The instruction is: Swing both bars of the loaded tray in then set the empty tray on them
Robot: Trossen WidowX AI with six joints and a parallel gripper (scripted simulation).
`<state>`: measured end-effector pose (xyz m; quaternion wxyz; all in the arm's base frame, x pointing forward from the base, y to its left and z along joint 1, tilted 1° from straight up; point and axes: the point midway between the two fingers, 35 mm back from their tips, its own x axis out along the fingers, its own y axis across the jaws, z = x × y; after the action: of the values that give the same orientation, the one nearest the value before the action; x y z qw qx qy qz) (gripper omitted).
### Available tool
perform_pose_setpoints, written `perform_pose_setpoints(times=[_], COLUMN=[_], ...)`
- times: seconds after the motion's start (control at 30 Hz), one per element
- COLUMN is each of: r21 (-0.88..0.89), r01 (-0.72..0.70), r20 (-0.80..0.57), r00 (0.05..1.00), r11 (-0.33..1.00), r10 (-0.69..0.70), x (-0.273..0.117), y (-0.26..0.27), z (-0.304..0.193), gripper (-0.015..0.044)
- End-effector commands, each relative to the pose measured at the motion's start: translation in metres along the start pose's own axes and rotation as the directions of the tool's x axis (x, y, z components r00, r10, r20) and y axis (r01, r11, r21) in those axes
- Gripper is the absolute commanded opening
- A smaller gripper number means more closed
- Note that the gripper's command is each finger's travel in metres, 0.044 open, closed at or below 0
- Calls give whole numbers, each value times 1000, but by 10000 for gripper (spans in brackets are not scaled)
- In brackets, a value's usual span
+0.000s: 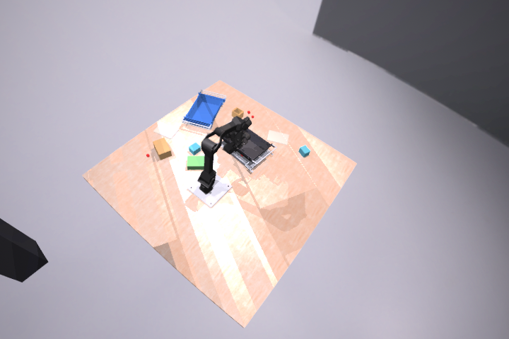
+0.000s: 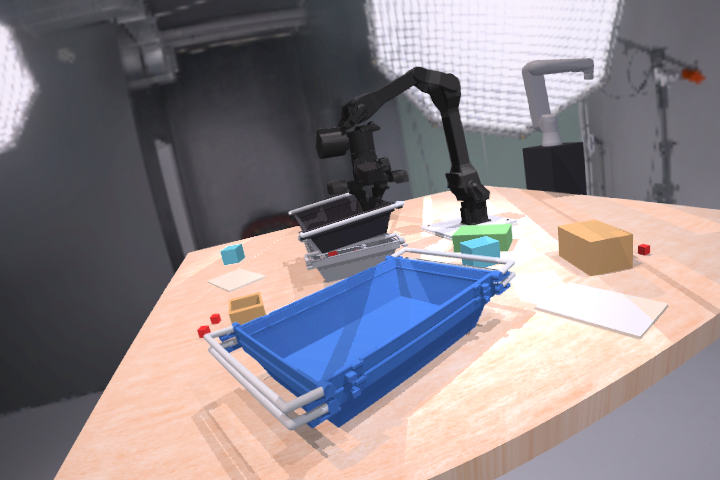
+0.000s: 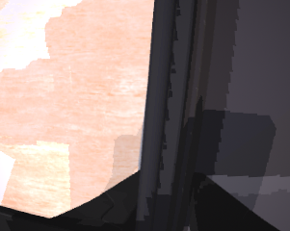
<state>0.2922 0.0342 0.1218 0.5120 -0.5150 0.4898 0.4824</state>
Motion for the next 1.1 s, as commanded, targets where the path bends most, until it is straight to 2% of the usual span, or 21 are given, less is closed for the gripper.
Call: perform_pose_setpoints(times=[0.0, 0.3, 1.07], r21=[1, 10, 10], r01=[-1, -19, -20], r20=[0, -4, -4], r00=[1000, 1000, 1000], r11=[1000, 1000, 1000], r10=[1, 19, 20], x=[1, 13, 13], y=[0, 7, 7], z=[0, -5, -5], gripper=[0, 0, 0])
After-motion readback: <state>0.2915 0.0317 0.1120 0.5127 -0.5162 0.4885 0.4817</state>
